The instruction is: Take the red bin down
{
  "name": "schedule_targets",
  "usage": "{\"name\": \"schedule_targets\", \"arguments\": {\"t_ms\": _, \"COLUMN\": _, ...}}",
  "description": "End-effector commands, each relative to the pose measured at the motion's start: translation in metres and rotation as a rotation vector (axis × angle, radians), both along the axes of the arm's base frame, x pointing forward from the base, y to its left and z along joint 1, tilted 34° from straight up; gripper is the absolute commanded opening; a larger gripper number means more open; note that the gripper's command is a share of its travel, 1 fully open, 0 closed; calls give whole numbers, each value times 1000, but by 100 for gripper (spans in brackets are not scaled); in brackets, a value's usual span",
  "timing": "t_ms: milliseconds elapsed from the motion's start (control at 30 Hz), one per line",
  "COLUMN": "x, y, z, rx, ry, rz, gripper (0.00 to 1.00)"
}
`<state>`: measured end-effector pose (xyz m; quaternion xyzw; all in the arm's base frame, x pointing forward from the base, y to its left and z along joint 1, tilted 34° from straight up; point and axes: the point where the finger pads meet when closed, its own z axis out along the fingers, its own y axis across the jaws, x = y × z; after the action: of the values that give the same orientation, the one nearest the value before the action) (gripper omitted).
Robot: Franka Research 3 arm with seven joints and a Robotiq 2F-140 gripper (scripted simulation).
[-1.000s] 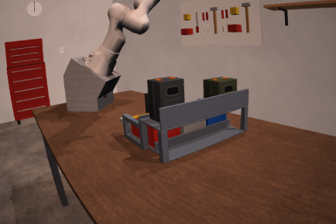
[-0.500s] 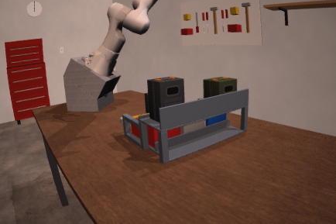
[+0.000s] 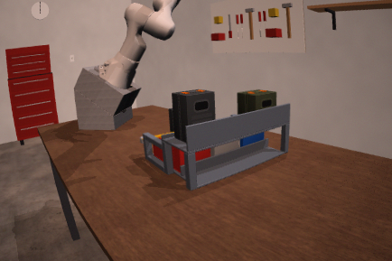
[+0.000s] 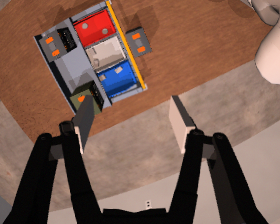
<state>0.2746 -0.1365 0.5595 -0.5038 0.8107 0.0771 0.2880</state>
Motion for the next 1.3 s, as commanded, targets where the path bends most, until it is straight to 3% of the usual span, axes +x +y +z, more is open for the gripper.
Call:
{"name": "schedule_targets", "arguments": {"t_ms": 0, "x": 0, "y": -1, "z": 0, "rx": -42, "ry": -41, "rz": 79, "gripper": 57}}
{"name": "schedule_targets", "arguments": {"t_ms": 100, "x": 0, "y": -2, "z": -1, "rx": -108, "ry": -106, "rz": 204, "gripper": 57}}
{"name": "schedule_targets", "arguments": {"t_ms": 533, "x": 0, "y": 0, "z": 0, "rx": -103, "ry": -104, "rz": 202, "gripper": 57}}
{"name": "schedule_targets", "arguments": {"t_ms": 667, "x": 0, "y": -2, "z": -1, "rx": -171, "ry": -168, "rz": 322, "gripper": 57}}
{"name": "schedule_targets", "arguments": {"t_ms": 1267, "x": 0, "y": -2, "z": -1, "rx": -171, "ry": -168, "rz": 322, "gripper": 57}}
